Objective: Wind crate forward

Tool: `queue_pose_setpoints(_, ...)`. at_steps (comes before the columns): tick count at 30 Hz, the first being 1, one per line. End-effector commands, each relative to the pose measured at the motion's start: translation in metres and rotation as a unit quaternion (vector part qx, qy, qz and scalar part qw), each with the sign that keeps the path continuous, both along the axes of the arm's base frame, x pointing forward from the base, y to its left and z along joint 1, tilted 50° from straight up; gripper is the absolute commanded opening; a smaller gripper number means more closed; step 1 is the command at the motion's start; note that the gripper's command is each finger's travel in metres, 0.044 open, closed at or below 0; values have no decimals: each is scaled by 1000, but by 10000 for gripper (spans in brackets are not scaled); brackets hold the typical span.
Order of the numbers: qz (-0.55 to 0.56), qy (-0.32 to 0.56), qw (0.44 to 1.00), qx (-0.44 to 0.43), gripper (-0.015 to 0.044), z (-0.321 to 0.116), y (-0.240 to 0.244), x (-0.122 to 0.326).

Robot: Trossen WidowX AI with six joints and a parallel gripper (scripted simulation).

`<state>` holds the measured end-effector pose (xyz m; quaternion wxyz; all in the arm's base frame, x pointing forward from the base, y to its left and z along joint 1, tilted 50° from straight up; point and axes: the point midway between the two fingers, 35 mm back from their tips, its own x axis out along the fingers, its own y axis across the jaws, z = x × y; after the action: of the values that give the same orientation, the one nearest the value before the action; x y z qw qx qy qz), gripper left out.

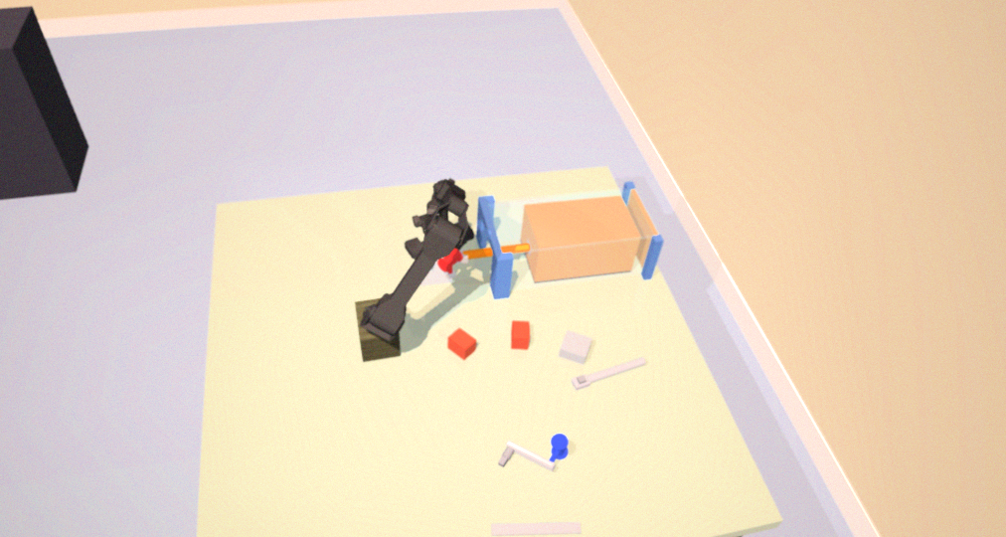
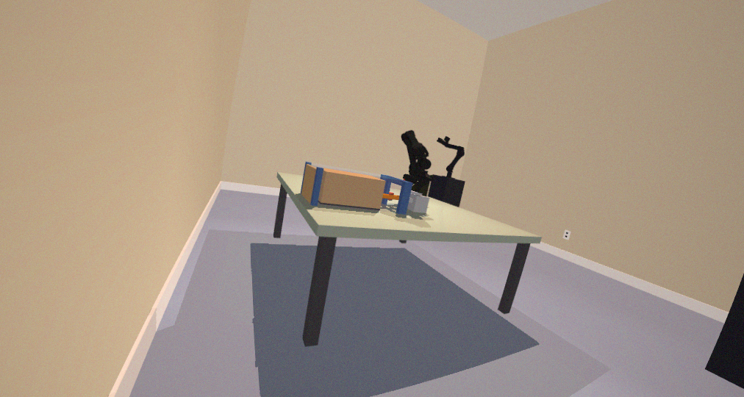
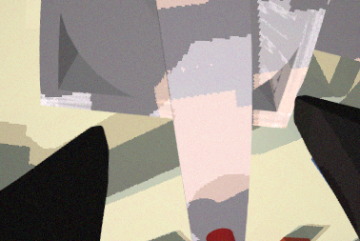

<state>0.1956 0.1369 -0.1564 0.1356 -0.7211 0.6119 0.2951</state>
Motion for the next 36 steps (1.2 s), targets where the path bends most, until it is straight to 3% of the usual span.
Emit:
queue_pose_setpoints(1, 1, -1, 1000, 0, 440, 0, -1, 2)
queue_pose_setpoints(7, -2, 1, 1000, 10, 440, 15, 22, 4)
queue_pose_setpoints(14, -14, 14, 999, 44, 440, 83, 96, -4)
queue_pose_setpoints(20, -4, 7, 998, 55, 440, 85, 101, -3)
queue_pose_setpoints(36, -14, 14, 999, 45, 20, 86, 101, -3)
